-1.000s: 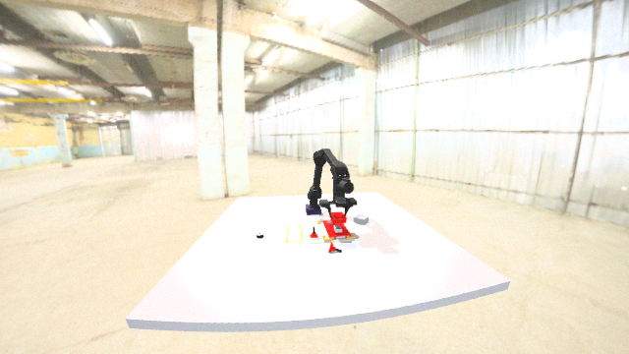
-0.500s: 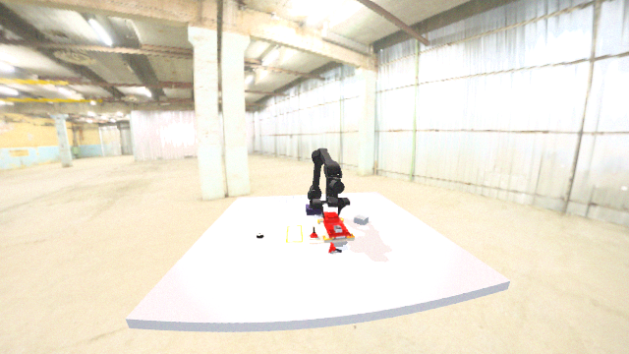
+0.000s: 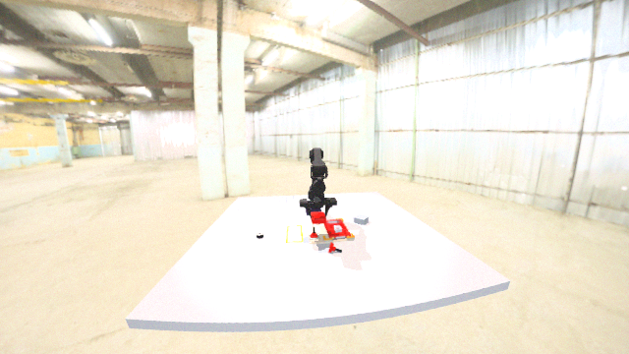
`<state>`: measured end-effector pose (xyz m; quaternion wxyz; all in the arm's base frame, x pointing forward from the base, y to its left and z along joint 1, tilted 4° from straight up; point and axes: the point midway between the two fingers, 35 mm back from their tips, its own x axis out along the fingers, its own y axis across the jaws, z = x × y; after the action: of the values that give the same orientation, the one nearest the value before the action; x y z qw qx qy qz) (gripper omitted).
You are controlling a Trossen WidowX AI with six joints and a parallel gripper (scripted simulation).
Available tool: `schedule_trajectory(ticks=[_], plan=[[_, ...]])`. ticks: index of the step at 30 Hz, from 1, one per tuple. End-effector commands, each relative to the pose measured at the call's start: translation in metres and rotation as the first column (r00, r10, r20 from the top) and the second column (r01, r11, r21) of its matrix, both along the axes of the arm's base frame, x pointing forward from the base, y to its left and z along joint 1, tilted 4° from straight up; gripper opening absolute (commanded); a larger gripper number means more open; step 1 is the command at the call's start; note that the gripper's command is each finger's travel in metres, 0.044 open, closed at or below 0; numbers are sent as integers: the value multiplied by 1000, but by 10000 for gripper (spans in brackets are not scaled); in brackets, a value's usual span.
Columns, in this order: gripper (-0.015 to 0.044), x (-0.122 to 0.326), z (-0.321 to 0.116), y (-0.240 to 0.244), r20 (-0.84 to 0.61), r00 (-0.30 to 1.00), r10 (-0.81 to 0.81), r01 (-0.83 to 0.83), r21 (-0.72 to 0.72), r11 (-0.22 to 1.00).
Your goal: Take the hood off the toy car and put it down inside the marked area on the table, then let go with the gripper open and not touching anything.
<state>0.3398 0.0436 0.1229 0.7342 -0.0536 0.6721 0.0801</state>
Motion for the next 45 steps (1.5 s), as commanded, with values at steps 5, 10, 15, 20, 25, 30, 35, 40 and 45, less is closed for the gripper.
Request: schedule_trajectory(ticks=[5,10,15,20,25,30,35,40,45], plan=[[0,-2,-1,-33,-2,1000,5,-5,2,1000],[0,-4,-2,-55,0,1000,6,-6,0,1000],[0,-7,-2,-76,0,1000,8,-8,-1,1000],[0,-12,-3,-97,0,1000,9,-9,-3,1000],[0,-19,-3,-118,1,1000,10,-10,-4,1000],[0,-24,-3,-132,1,1000,11,-11,-5,1000],[0,-23,-5,-132,1,1000,11,-11,-5,1000],[0,-23,-9,-132,1,1000,11,-11,-5,1000],[0,-22,-13,-132,1,1000,11,-11,-5,1000]])
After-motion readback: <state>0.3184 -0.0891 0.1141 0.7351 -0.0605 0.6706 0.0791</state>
